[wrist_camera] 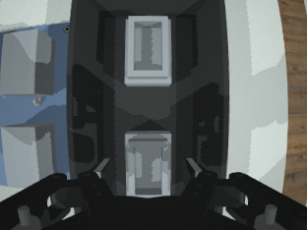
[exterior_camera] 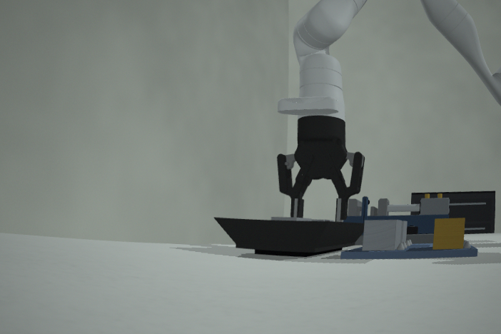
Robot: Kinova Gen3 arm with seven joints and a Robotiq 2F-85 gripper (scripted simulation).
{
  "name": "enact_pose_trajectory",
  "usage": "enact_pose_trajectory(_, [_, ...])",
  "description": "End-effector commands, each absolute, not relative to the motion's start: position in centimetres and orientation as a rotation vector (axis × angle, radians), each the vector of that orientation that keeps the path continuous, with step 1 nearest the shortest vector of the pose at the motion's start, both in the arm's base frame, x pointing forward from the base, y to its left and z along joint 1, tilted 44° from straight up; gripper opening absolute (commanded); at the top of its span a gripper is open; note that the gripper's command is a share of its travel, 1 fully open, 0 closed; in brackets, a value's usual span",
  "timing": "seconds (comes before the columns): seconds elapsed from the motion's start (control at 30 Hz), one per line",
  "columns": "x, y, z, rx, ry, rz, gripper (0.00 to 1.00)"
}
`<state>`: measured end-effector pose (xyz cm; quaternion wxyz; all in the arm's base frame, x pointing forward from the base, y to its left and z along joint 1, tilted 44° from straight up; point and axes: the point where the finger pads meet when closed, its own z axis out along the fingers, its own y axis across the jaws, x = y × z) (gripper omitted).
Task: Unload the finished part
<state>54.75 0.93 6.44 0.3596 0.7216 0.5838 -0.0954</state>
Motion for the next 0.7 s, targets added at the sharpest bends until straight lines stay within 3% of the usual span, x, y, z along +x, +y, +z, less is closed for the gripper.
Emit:
enact_pose_trajectory(0.0, [54.8,1.0,6.5,1.860,1.506,-0.244,0.67])
enact_pose_trajectory(0.67, [53.8,3.2,8.9,1.860,1.506,-0.244,0.67])
